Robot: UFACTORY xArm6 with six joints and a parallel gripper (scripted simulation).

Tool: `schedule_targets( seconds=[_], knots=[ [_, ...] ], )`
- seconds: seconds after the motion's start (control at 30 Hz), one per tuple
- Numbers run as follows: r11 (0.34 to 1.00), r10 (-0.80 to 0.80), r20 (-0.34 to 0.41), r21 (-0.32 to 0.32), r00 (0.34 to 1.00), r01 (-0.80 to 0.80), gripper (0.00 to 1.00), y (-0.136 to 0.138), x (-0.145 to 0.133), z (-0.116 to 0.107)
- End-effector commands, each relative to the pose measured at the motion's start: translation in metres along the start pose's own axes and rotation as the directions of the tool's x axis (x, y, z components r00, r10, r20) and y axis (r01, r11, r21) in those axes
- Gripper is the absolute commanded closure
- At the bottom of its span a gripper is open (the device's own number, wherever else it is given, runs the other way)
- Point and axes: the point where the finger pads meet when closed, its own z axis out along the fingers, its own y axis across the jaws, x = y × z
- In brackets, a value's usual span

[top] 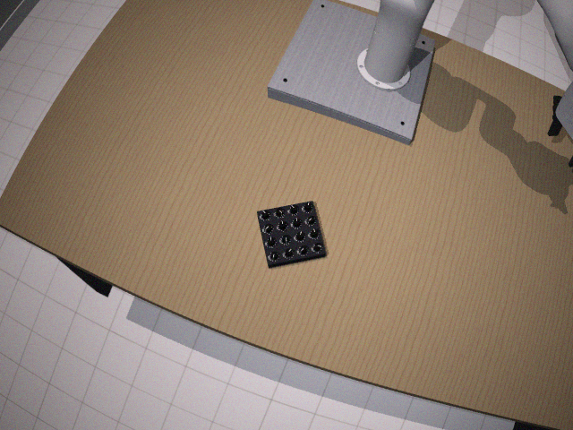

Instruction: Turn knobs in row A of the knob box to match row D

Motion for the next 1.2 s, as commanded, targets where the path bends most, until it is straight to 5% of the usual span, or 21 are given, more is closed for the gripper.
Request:
schedule_targets(
  seconds=[0.0, 0.67, 1.17],
  knots=[
    [1.000, 0.001, -0.003, -0.003, 1.000, -0.001, 0.00, 0.001, 0.001, -0.001],
    [1.000, 0.019, -0.001, 0.001, 1.000, -0.019, 0.00, 0.007, -0.004, 0.000],
    [0.943, 0.315, 0.085, 0.089, 0.945, -0.322, 0.00, 0.069, -0.113, 0.053]
  ],
)
